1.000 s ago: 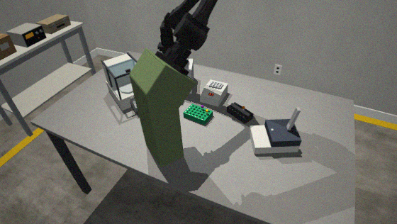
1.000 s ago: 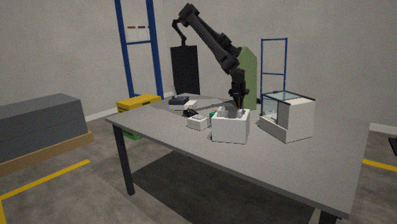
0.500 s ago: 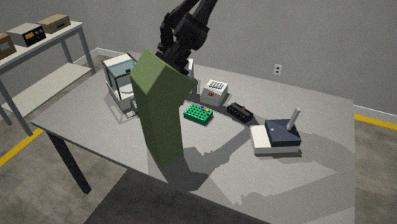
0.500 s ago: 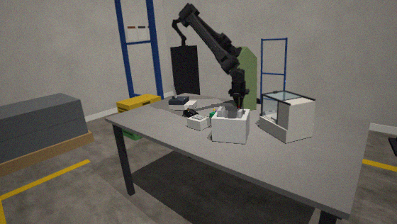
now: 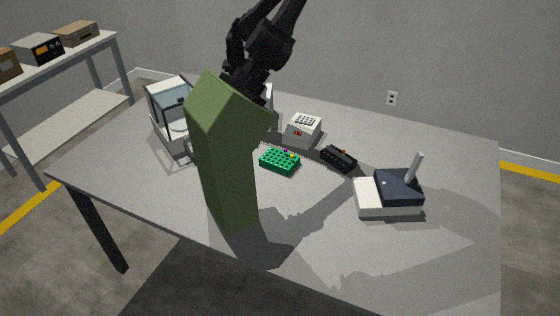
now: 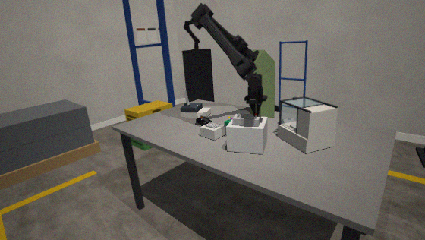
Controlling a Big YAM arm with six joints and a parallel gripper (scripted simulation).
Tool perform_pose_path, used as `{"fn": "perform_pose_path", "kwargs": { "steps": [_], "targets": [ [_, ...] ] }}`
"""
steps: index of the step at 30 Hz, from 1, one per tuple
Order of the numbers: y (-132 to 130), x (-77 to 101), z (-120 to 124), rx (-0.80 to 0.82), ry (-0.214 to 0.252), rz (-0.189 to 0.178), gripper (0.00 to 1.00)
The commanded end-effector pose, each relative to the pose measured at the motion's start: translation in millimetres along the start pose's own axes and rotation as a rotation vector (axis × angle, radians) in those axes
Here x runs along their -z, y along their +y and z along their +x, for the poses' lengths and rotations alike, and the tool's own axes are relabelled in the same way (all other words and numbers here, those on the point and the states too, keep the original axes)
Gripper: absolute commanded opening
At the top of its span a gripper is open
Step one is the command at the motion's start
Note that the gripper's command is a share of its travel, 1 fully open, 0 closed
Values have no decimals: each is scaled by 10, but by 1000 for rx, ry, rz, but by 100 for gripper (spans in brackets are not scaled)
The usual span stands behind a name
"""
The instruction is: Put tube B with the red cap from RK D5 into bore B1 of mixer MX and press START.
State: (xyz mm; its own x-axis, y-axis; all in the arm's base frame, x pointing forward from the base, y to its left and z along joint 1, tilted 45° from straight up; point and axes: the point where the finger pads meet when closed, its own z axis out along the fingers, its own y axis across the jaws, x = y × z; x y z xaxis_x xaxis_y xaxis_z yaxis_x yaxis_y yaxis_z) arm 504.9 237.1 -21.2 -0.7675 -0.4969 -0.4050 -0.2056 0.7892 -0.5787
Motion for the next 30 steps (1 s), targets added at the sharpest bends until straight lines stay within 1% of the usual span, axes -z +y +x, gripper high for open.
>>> {"fn": "perform_pose_path", "kwargs": {
  "steps": [1,6,7,10,19,24,28,30],
  "targets": [
    [-49,-230,-14,-25,3,3,9],
    [-50,-232,5,-23,5,3,9],
    [-50,-227,6,-23,5,3,36],
    [-58,-215,22,-29,7,9,36],
    [-56,-186,64,-38,13,10,36],
    [-58,-161,109,-25,28,11,36],
    [-58,-140,109,-25,29,11,36],
    [-81,-101,76,-31,22,11,36]
  ]
}}
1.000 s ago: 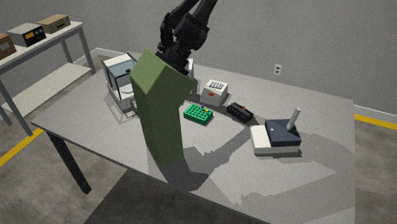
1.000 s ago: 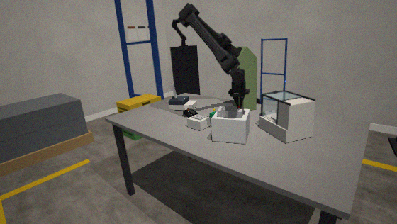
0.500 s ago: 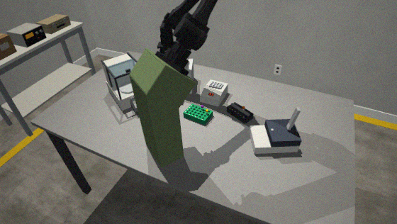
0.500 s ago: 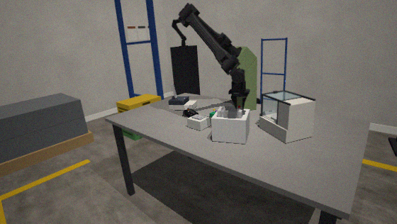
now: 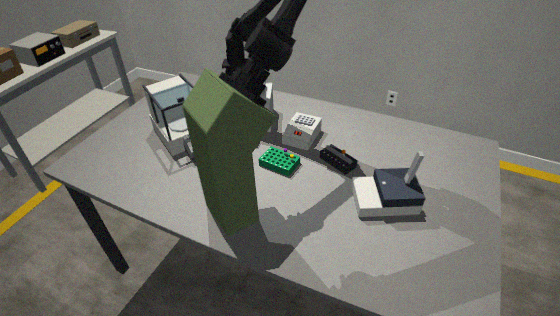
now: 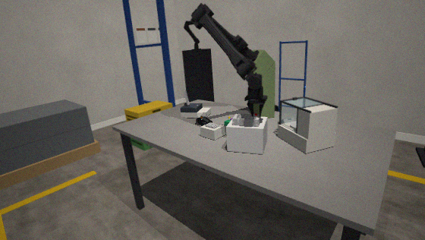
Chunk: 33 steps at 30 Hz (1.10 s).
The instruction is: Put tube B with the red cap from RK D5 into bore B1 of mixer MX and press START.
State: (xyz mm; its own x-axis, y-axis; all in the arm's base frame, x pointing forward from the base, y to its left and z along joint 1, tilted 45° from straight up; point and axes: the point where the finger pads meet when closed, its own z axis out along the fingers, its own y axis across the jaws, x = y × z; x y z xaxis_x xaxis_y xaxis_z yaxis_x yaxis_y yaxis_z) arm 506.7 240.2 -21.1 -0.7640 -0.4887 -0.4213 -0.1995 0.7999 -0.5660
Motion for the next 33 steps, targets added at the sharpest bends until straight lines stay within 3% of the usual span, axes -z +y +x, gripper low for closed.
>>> {"fn": "perform_pose_path", "kwargs": {
  "steps": [1,10,33],
  "targets": [
    [-104,-101,105,-15,32,20,36],
    [-148,21,17,-29,13,17,36],
    [-121,17,31,-22,14,15,36]
  ]
}}
